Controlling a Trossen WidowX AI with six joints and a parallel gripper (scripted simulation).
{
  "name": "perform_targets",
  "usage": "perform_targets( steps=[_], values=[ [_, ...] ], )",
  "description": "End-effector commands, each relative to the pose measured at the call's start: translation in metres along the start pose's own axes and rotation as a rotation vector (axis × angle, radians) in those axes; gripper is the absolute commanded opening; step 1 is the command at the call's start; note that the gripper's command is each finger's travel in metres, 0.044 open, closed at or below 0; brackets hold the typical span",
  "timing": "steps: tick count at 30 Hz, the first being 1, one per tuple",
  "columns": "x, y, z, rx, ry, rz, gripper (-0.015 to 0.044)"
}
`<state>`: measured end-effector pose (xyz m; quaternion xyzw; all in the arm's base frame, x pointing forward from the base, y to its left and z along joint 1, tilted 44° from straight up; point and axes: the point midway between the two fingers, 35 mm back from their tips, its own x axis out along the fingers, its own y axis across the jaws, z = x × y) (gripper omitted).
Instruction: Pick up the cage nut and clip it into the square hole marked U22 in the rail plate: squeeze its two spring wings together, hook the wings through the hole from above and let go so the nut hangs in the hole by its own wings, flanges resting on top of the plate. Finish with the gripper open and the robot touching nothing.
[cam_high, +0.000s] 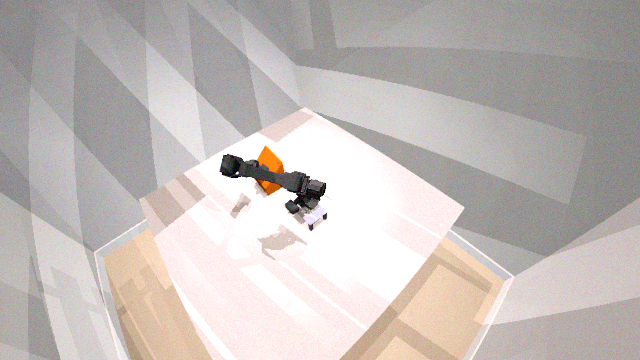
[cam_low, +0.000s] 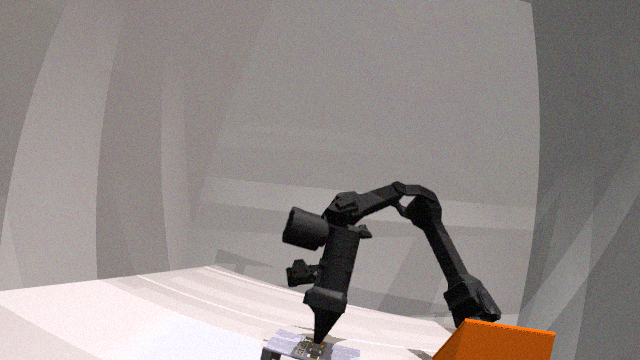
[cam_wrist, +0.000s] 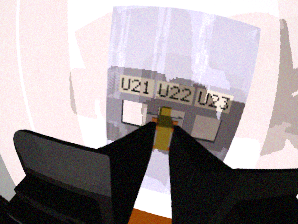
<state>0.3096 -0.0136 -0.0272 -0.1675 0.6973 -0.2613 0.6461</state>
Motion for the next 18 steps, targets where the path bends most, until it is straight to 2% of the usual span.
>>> perform_targets(
  steps=[1,18],
  values=[
    [-0.0013,0.0001,0.0007,0.0,-0.005,0.006,0.0027],
    [-0.0024,-0.0003,0.0013,0.0,-0.004,0.011,0.0027]
  ],
)
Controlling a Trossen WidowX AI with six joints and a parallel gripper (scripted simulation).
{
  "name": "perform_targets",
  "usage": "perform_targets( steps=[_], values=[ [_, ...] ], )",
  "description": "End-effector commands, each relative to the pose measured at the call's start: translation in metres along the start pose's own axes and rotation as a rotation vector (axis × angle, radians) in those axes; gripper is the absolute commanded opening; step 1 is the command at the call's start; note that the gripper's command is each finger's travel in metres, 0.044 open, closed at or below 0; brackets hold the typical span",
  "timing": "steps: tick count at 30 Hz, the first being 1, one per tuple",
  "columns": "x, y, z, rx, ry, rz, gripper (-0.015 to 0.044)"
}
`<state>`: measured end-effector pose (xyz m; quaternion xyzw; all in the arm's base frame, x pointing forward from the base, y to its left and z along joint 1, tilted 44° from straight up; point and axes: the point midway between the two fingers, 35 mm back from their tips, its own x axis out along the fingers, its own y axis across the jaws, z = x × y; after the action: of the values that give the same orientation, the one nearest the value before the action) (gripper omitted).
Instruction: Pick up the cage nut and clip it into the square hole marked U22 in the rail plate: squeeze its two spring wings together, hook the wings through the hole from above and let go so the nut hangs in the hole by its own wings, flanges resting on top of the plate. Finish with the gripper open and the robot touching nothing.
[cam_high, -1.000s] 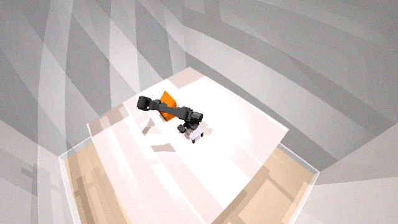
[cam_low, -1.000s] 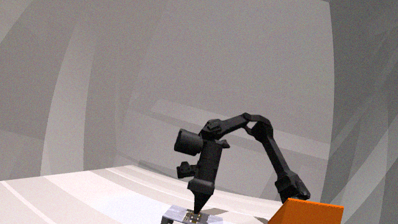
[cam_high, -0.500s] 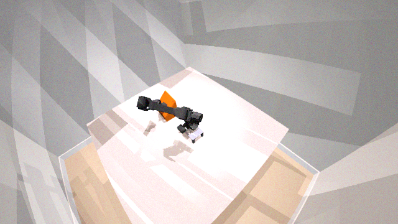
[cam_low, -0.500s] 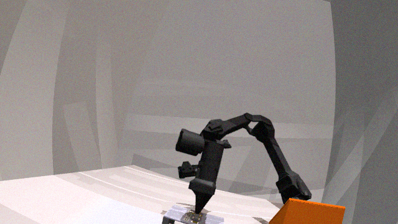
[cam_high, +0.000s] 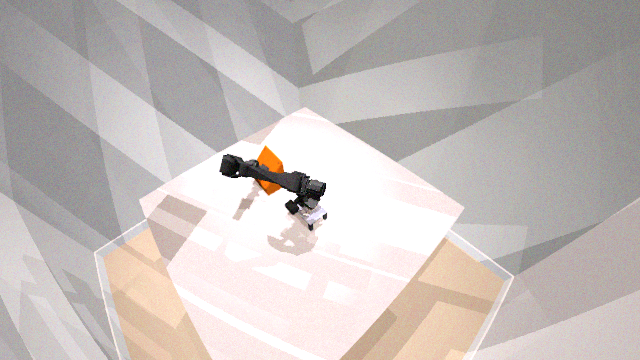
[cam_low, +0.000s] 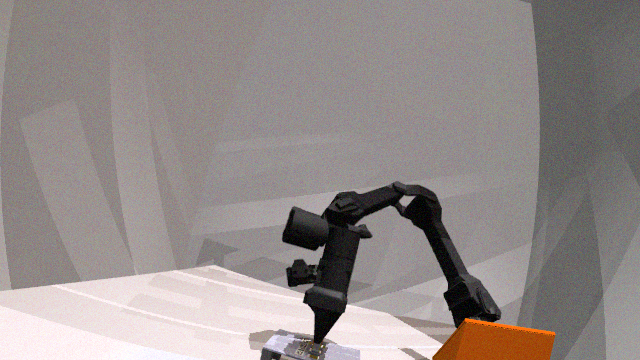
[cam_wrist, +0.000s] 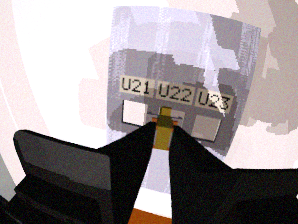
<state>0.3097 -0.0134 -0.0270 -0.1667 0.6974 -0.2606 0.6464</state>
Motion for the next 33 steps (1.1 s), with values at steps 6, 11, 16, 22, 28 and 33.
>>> perform_targets(
  steps=[6,11,16,22,28,33],
  values=[
    [-0.0021,-0.001,0.0013,-0.001,-0.005,0.021,0.0027],
    [-0.0018,-0.0011,0.0013,-0.001,-0.004,0.022,0.0027],
    [-0.0017,-0.0017,0.0013,-0.001,-0.004,0.034,0.0027],
    [-0.0017,-0.0019,0.0013,-0.001,-0.004,0.038,0.0027],
    [-0.0015,-0.0022,0.0013,-0.001,-0.004,0.043,0.0027],
    [-0.0014,-0.0026,0.0013,-0.001,-0.004,0.052,0.0027]
  ],
)
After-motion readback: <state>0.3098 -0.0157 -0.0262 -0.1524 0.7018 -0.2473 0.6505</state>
